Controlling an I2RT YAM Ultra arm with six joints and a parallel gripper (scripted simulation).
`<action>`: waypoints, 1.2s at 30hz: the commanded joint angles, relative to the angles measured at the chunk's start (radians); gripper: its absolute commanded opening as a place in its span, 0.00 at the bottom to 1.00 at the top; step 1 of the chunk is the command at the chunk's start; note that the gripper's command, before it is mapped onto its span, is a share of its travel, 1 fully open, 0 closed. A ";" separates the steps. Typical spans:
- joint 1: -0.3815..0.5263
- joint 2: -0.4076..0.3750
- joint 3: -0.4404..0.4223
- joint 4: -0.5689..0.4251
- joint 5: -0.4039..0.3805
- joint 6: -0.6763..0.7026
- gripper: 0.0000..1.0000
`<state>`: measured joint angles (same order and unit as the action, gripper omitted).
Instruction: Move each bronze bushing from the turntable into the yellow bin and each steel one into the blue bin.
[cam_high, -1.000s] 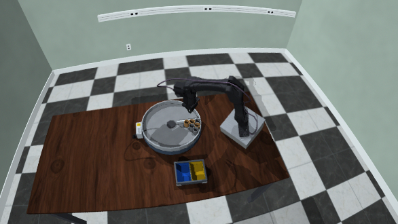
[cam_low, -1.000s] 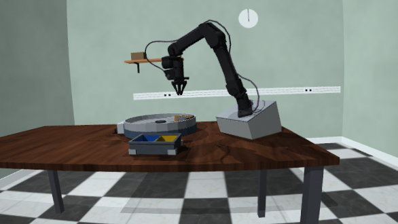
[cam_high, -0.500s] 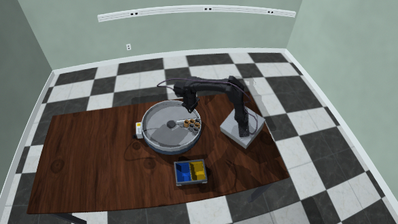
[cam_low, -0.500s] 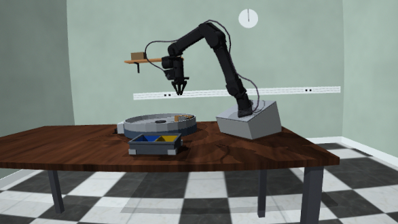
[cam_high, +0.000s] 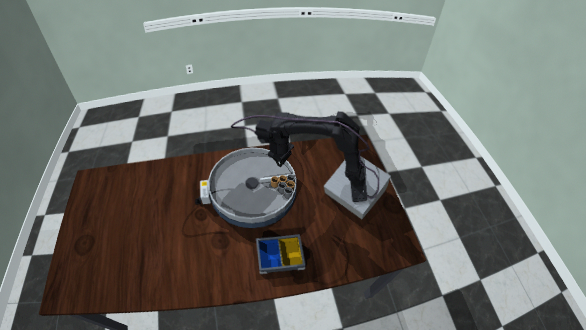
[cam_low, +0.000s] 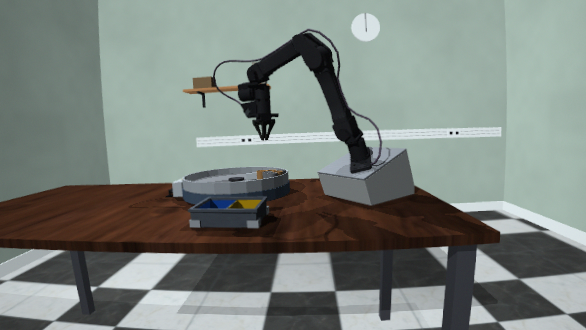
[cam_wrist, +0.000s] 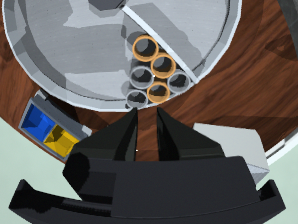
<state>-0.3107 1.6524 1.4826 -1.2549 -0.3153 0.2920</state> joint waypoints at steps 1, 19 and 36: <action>-0.015 -0.027 0.001 -0.012 0.000 0.006 0.17; 0.027 0.036 -0.048 0.075 0.012 0.031 0.14; 0.089 0.188 -0.078 0.328 0.023 0.117 0.14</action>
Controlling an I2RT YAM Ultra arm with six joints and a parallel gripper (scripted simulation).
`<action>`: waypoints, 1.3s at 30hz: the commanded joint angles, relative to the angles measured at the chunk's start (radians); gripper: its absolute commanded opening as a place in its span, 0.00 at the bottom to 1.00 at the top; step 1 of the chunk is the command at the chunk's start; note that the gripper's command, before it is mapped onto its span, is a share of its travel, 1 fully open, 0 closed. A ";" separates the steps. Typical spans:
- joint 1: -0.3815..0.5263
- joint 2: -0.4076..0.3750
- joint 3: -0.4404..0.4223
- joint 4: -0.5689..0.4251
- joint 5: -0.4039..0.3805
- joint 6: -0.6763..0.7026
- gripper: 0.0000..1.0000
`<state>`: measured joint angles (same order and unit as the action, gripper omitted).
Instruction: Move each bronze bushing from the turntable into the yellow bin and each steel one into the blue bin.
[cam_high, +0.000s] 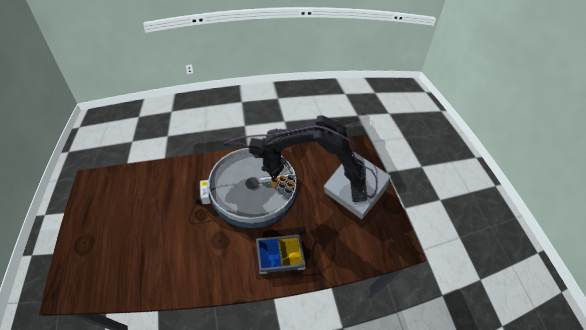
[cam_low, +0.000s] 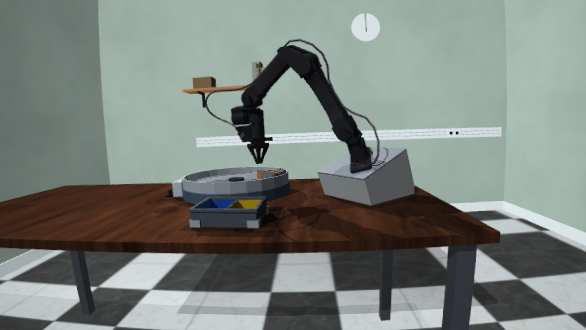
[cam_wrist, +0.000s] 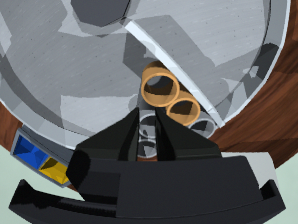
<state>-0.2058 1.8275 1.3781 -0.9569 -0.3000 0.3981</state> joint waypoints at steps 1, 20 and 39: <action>-0.016 0.014 0.026 0.031 0.008 0.011 0.14; -0.015 -0.018 0.017 0.031 0.007 0.008 0.14; -0.016 -0.011 0.040 0.012 0.006 0.004 0.14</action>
<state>-0.2058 1.8450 1.3891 -0.9436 -0.3000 0.4004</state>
